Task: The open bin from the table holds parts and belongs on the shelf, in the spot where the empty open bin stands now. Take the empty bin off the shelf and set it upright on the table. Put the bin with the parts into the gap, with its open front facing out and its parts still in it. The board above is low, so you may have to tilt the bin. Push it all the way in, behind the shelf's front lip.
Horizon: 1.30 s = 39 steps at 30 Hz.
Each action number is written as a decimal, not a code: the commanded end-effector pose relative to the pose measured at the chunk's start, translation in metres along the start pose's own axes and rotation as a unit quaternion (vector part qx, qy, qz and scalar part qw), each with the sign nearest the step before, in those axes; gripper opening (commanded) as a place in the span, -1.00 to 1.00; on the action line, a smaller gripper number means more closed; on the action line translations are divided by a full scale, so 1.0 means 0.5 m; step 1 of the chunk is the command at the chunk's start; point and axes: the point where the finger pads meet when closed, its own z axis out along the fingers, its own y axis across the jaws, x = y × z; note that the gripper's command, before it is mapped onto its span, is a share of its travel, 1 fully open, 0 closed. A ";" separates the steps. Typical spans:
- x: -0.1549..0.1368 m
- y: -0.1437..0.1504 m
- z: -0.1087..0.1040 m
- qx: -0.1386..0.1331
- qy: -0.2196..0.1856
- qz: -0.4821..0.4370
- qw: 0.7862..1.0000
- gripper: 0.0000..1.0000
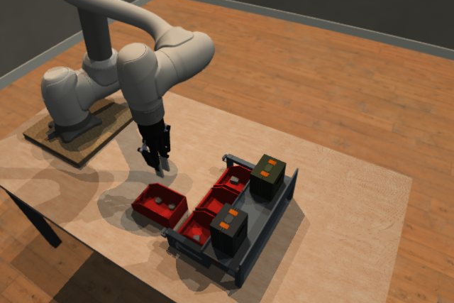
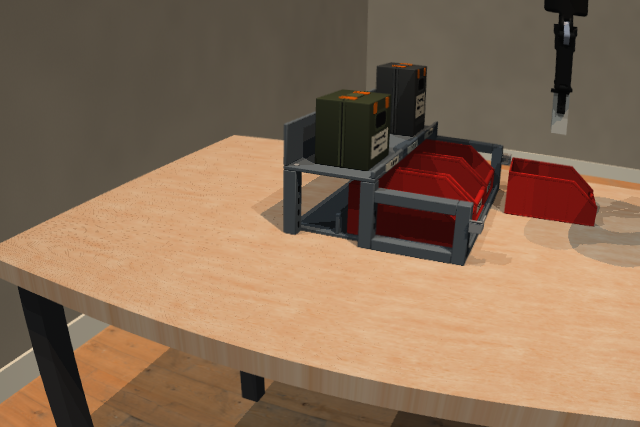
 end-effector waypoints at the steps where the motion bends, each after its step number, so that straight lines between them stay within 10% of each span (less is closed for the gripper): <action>1: 0.000 0.000 0.000 0.000 0.000 0.000 1.000 -0.53; 39: 0.000 -0.001 0.035 0.000 0.000 0.000 1.000 -0.53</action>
